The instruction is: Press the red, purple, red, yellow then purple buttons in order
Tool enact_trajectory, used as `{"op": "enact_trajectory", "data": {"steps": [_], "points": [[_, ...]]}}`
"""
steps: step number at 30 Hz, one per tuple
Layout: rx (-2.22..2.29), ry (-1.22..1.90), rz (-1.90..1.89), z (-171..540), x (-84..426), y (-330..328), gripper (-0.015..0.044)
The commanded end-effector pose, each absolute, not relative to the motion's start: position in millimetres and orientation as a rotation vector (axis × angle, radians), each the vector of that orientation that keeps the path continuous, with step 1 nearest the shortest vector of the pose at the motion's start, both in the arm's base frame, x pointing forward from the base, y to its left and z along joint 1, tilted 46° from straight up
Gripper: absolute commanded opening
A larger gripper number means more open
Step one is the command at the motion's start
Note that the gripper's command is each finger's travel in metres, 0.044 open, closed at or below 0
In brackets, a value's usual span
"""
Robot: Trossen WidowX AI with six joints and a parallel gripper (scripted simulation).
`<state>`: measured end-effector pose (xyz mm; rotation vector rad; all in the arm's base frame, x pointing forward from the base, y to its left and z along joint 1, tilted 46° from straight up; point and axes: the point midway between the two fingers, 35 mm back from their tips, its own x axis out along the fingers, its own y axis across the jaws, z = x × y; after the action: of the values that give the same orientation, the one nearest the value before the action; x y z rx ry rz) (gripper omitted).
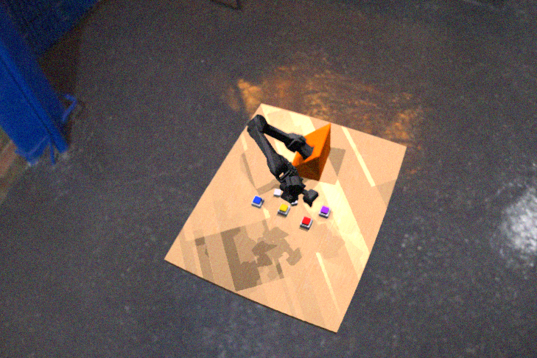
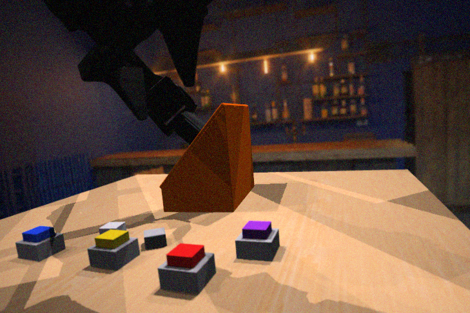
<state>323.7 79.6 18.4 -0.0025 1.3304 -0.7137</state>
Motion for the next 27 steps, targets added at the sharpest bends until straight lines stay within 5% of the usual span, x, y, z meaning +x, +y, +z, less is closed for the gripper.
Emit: {"op": "enact_trajectory", "data": {"steps": [1, 9, 23, 27], "points": [[-0.274, 1.407, -0.758, -17.7, 321.2, 53.9, 0.04], [-0.472, 1.465, -0.773, -42.3, 317.0, 36.1, 0.04], [-0.474, 1.464, -0.775, -85.2, 312.9, -8.5, 0.0032], [-0.474, 1.464, -0.775, -85.2, 312.9, -8.5, 0.002]]}}
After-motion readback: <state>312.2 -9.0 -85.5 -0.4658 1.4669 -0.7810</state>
